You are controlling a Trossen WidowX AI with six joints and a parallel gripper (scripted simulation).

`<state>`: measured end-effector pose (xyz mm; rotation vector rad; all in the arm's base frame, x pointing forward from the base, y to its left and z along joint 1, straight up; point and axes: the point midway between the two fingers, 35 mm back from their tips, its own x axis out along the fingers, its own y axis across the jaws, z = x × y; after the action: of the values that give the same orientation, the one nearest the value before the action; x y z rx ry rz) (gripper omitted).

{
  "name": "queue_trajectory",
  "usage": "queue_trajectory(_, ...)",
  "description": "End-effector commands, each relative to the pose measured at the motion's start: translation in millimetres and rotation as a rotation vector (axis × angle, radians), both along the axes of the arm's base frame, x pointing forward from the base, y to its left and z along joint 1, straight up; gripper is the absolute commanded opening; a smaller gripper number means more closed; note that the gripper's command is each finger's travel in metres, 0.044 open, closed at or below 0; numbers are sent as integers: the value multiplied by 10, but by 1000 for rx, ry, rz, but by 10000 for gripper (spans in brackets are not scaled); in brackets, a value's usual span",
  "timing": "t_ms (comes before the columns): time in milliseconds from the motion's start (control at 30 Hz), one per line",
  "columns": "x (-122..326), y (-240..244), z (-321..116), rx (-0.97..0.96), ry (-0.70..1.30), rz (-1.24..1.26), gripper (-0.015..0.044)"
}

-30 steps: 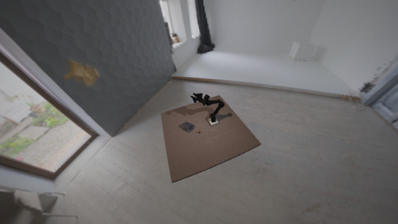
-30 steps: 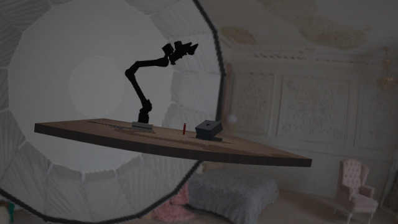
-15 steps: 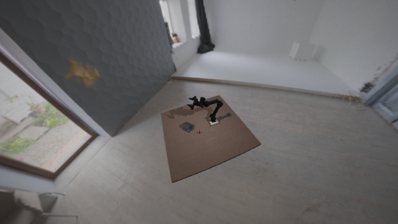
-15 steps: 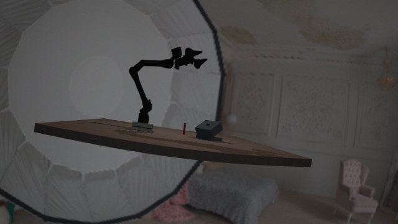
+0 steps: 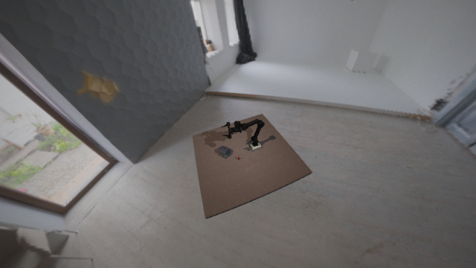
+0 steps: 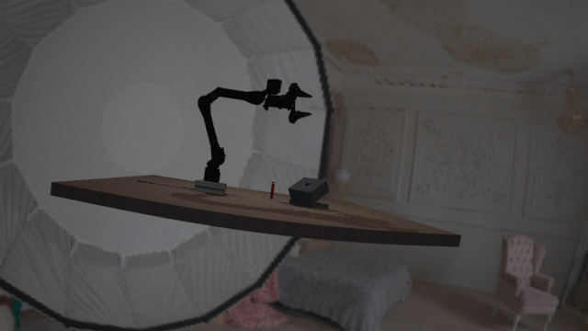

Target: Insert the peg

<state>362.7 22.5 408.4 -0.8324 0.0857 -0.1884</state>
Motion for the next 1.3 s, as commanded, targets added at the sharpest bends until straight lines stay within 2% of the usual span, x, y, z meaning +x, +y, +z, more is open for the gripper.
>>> queue_trajectory(0,109,152,-254,-137,124,61,440)
queue_trajectory(600,220,655,-1298,-660,554,379,440)
queue_trajectory(1267,-113,1032,-2323,-1167,896,899,440)
